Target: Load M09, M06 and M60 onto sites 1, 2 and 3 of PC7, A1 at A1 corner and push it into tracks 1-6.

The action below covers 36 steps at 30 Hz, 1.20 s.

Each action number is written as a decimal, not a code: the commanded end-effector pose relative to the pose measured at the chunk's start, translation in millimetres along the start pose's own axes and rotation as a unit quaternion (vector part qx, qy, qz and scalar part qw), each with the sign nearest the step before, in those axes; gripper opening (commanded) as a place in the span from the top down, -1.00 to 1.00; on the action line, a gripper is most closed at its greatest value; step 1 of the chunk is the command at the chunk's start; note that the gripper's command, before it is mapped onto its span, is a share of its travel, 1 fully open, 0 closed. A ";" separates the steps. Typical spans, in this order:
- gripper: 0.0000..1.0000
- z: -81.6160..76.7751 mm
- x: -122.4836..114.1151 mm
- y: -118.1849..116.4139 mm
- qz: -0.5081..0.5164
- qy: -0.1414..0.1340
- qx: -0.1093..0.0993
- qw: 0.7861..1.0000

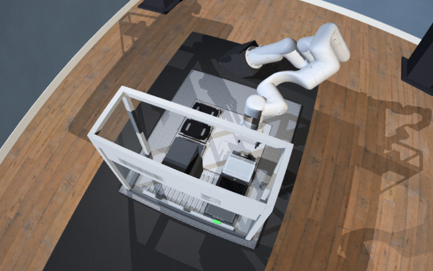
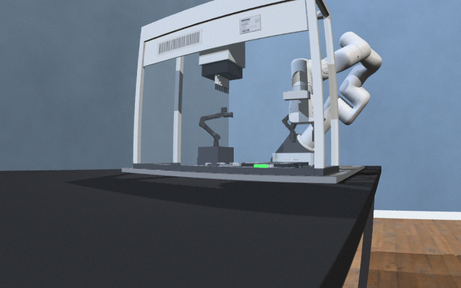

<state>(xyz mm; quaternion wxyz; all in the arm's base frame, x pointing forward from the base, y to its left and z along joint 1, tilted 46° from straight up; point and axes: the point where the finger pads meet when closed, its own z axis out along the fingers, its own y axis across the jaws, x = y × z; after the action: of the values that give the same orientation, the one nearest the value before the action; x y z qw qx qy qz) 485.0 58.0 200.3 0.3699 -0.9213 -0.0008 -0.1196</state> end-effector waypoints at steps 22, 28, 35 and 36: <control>-0.63 -36.0 1.3 0.6 0.000 0.003 -0.001 1.000; -0.63 -46.1 1.3 0.6 0.000 0.002 -0.001 1.000; -0.63 -57.8 1.3 0.6 0.000 0.003 -0.001 1.000; -0.63 -59.4 1.3 0.6 0.000 0.003 -0.001 1.000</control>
<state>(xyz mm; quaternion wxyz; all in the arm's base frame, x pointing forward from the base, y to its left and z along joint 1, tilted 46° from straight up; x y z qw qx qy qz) 473.2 21.6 237.5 0.3699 -0.9213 -0.0008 -0.1196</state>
